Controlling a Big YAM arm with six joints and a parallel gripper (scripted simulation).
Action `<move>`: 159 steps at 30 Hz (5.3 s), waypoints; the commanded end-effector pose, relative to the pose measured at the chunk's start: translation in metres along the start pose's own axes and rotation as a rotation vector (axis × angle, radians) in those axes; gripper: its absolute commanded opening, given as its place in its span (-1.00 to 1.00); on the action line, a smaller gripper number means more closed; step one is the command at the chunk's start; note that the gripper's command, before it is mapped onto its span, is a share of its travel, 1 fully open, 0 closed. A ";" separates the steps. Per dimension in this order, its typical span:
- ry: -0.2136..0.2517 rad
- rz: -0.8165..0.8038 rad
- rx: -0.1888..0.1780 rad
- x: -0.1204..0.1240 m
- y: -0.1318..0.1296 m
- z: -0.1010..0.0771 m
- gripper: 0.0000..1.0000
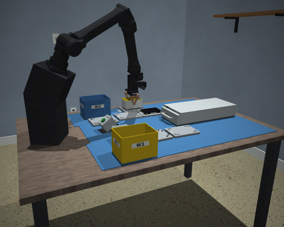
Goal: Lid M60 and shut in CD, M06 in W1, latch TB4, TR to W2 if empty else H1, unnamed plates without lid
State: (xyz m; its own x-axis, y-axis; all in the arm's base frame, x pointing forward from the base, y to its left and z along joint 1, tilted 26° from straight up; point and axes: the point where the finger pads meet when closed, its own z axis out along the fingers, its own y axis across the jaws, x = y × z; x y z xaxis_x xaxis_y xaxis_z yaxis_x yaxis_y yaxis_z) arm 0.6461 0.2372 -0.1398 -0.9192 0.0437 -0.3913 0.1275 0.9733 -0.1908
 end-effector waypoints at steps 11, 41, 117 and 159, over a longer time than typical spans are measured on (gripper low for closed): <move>-0.030 0.004 -0.018 -0.016 0.007 -0.014 -1.00; -0.012 0.000 -0.006 -0.019 0.001 0.003 -1.00; -0.014 0.001 -0.007 -0.021 0.003 0.011 1.00; -0.014 0.001 -0.007 -0.021 0.003 0.011 1.00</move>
State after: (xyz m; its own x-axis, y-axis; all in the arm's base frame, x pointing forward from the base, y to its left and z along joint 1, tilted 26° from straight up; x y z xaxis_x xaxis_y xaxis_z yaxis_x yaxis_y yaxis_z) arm 0.6539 0.2366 -0.1463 -0.9187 0.0425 -0.3926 0.1263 0.9736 -0.1904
